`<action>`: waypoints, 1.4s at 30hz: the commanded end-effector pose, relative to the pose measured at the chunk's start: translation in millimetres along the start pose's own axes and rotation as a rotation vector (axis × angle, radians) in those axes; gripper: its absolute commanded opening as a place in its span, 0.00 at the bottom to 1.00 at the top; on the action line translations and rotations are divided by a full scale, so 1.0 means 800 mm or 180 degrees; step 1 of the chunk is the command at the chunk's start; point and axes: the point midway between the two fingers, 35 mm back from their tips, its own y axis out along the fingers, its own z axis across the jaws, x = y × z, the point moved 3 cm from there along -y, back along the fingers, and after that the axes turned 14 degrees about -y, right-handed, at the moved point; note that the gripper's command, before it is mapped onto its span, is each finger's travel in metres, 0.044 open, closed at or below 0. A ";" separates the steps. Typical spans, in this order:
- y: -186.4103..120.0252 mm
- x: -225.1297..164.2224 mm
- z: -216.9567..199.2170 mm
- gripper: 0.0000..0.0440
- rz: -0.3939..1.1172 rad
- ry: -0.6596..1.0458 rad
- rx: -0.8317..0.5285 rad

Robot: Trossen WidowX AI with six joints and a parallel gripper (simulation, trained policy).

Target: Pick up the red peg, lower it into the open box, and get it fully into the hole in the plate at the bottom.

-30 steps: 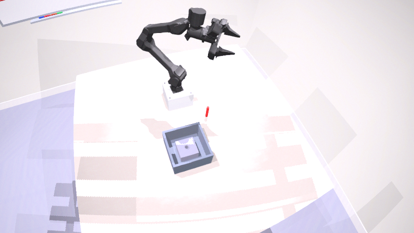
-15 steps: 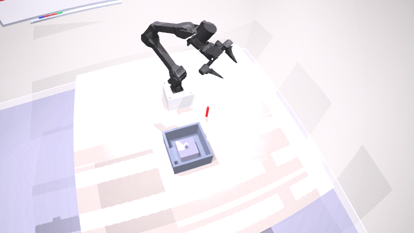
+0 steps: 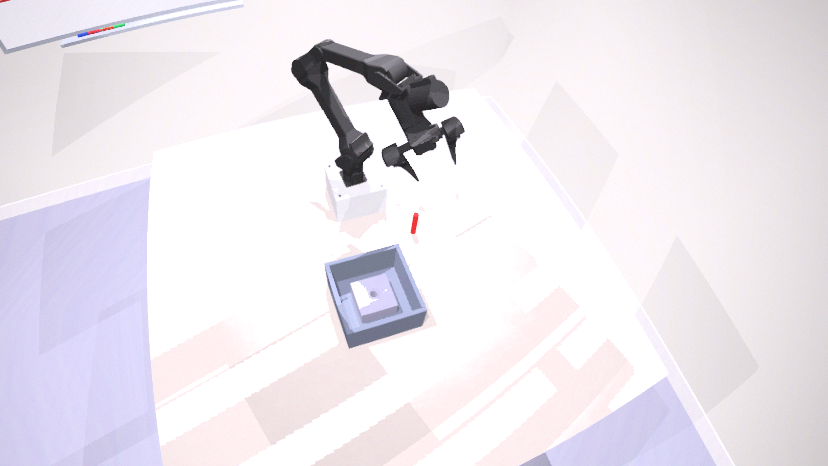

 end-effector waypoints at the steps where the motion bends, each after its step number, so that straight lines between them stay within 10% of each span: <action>1: 0.012 -0.010 -0.010 1.00 0.0231 0.0164 -0.0212; 42: 0.150 -0.102 -0.053 1.00 0.1869 0.1190 -0.2129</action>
